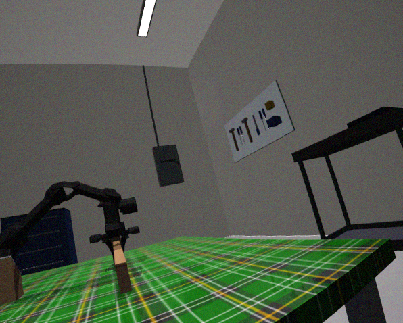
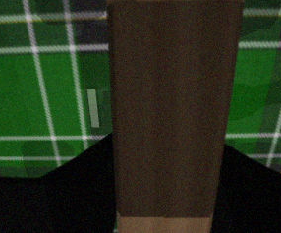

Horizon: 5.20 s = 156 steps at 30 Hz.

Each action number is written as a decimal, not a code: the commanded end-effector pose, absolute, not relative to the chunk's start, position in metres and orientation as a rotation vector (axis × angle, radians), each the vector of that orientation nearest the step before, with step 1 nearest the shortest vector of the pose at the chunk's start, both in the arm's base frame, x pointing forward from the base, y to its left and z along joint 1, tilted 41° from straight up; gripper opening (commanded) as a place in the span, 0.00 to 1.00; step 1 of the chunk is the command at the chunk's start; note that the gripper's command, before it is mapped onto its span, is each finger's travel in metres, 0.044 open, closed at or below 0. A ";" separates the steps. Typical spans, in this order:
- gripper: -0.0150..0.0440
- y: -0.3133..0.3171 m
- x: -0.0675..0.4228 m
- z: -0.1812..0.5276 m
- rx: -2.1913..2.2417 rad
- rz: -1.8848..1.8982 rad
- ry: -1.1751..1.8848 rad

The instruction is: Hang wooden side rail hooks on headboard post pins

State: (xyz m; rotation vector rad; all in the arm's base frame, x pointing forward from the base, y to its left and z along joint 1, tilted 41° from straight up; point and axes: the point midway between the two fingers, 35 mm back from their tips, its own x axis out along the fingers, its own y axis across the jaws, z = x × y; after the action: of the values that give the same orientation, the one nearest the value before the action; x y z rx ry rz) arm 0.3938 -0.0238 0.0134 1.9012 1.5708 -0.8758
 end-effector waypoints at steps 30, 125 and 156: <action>0.25 -0.024 0.396 0.019 1.904 -0.879 1.557; 0.25 -0.016 0.397 0.025 1.904 -0.878 1.558; 0.25 -0.013 0.397 0.027 1.905 -0.878 1.558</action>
State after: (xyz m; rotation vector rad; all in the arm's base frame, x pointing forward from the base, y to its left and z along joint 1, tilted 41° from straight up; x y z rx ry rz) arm 0.3962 -0.0111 0.0244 1.8997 1.5694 -0.8785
